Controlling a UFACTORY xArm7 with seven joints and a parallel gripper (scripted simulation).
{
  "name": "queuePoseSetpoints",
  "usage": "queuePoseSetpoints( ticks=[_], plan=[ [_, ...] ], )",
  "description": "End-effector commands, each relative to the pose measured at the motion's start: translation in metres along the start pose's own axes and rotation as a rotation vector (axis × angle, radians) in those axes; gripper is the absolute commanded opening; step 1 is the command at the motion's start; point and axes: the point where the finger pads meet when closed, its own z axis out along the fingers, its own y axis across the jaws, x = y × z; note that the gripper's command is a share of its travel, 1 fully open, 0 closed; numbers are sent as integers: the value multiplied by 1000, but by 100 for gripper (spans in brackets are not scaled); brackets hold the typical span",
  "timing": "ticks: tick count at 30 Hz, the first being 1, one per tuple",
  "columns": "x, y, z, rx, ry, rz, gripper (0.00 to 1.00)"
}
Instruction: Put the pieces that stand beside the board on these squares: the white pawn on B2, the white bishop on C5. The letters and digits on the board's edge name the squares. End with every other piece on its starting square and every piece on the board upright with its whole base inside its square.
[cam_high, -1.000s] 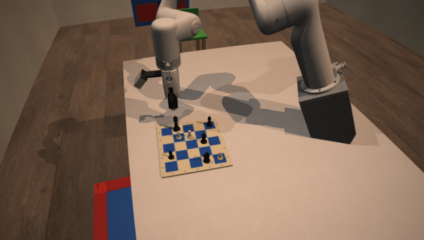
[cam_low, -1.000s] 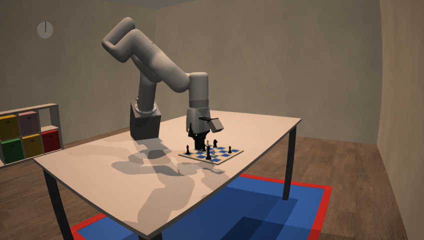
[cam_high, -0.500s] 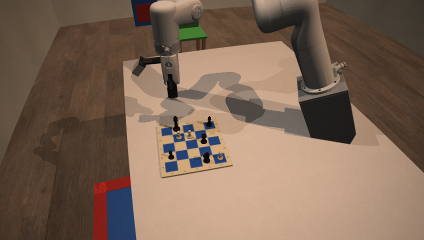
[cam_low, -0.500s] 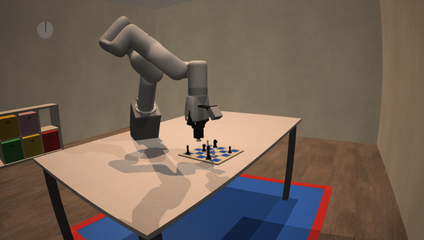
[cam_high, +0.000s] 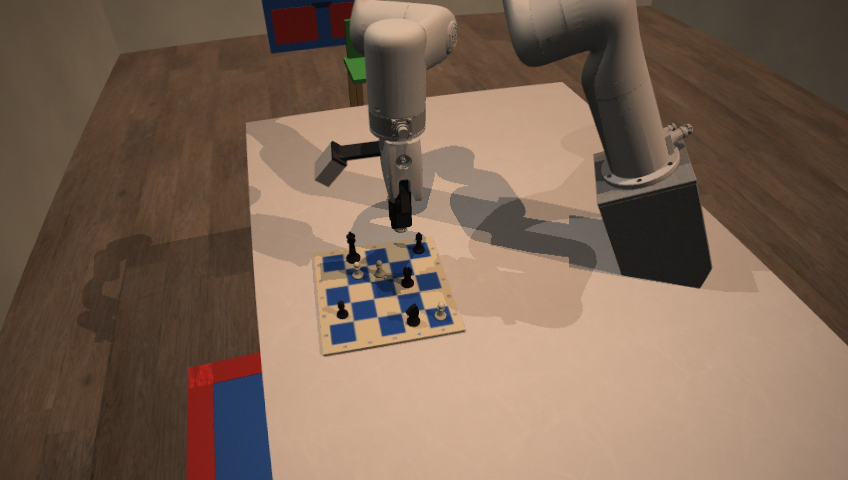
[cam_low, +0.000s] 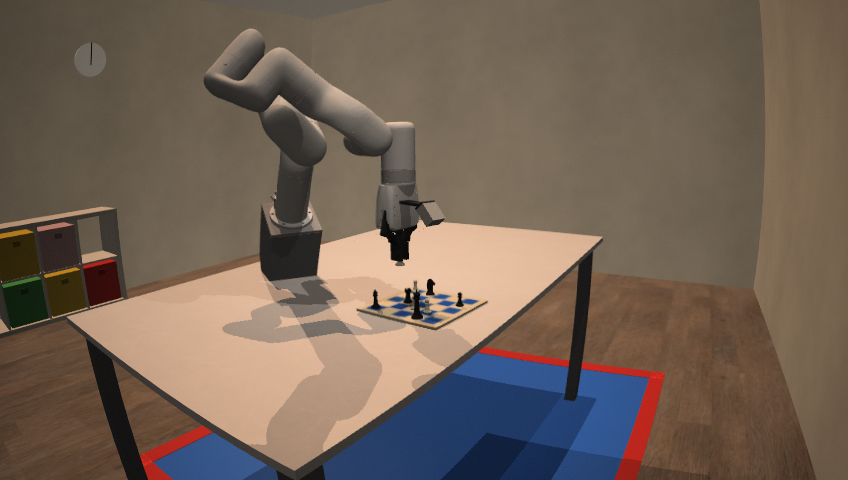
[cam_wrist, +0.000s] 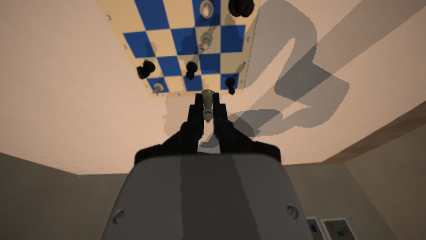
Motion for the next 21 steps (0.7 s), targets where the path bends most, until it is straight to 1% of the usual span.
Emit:
queuePoseSetpoints(
  ticks=[1, 2, 3, 16, 21],
  plan=[
    [-32, -28, -5, -6, 8, -18, 0],
    [-39, -33, -5, -7, 8, -23, 0],
    [-40, -34, -5, -7, 8, -24, 0],
    [-40, -34, -4, -7, 8, -24, 0],
    [-40, -34, 4, -8, 7, -23, 0]
  ],
)
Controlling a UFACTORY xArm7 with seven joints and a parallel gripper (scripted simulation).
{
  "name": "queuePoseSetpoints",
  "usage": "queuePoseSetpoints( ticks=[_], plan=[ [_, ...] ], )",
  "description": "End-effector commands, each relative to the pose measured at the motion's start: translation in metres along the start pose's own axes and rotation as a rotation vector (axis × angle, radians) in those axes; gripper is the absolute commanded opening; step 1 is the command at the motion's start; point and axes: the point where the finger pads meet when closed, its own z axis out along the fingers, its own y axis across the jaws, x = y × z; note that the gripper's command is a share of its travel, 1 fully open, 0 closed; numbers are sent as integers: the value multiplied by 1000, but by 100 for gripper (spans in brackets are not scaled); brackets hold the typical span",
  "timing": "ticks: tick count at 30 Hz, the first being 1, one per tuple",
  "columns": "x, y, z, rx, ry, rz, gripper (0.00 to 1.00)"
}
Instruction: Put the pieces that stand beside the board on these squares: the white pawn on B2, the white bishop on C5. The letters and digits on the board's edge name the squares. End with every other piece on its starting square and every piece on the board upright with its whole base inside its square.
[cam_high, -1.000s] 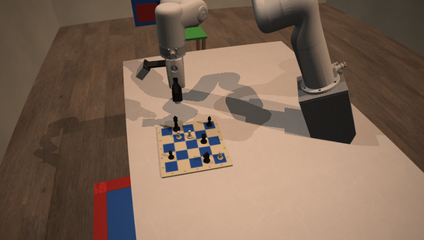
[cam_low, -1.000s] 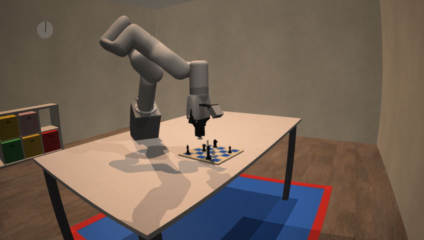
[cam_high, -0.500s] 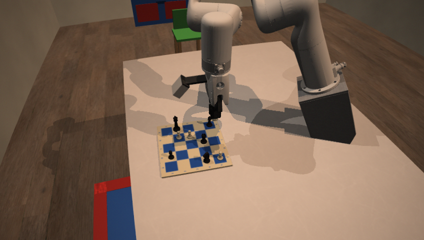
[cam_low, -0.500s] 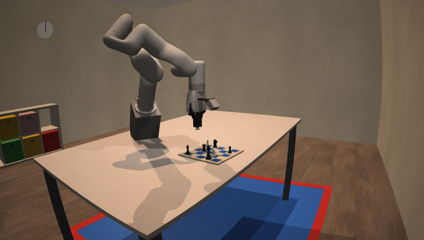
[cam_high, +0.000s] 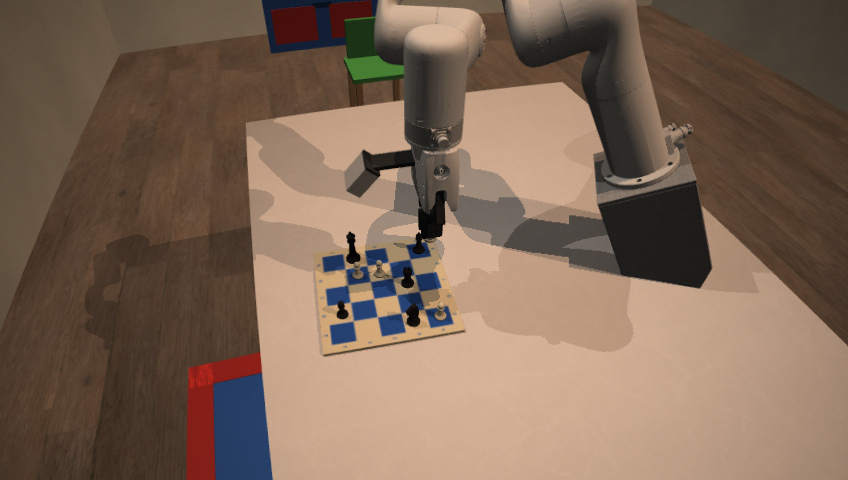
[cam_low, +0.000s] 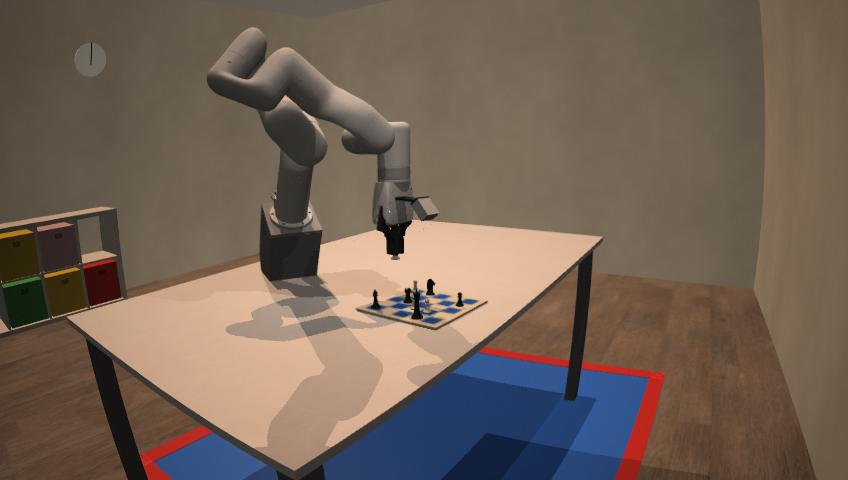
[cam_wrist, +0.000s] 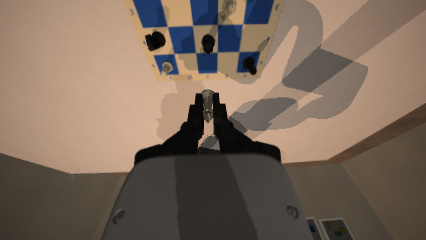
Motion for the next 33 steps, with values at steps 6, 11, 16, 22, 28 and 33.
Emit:
queuePoseSetpoints(
  ticks=[6, 11, 16, 22, 28, 33],
  plan=[
    [1, -1, 34, 0, 1, -1, 0],
    [1, -1, 51, 0, 1, -1, 0],
    [1, -1, 72, 0, 1, -1, 0],
    [2, -2, 86, 0, 1, -1, 0],
    [2, -2, 92, 0, 1, -1, 0],
    [2, -2, 94, 0, 1, -1, 0]
  ],
)
